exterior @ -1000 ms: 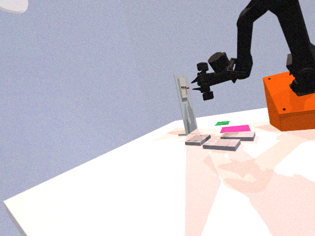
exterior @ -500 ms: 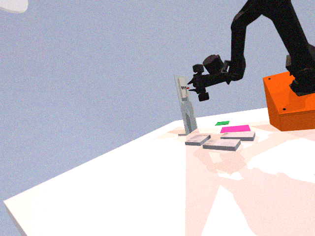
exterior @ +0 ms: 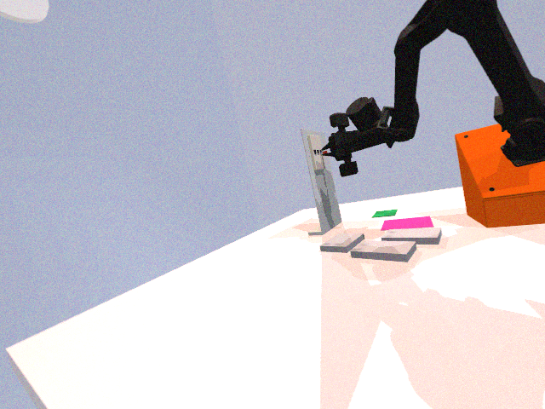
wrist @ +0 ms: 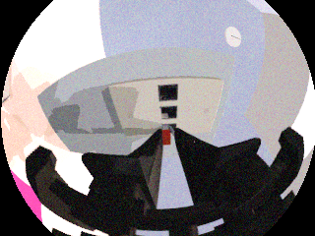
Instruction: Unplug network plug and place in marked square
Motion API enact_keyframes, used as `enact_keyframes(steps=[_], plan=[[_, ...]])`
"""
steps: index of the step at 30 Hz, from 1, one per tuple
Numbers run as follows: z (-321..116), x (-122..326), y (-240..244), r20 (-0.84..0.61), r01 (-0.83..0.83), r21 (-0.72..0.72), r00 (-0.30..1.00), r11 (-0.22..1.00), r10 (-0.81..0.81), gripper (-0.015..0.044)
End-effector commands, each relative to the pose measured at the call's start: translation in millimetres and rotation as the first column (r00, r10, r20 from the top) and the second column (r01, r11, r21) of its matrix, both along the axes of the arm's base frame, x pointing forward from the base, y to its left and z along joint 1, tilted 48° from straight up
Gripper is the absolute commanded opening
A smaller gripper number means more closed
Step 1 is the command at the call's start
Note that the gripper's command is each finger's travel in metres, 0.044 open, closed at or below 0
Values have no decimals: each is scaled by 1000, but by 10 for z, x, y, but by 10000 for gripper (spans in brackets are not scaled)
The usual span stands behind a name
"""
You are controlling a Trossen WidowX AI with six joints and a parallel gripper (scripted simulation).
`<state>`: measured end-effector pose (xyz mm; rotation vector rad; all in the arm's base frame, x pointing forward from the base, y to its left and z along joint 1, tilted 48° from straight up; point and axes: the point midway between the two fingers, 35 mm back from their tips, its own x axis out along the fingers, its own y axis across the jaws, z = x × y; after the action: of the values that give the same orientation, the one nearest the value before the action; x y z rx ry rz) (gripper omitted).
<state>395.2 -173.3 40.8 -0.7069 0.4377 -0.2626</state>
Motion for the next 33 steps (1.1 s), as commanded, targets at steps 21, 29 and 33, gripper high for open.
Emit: enact_keyframes(steps=[21, 29, 33], plan=[[-1, -58, 24, -2, -1, 4, 1000, 1000, 1, 0], [5, -102, 35, -2, -1, 4, 1000, 1000, 1, 0], [7, -124, 40, -2, -1, 4, 1000, 1000, 1, 0]])
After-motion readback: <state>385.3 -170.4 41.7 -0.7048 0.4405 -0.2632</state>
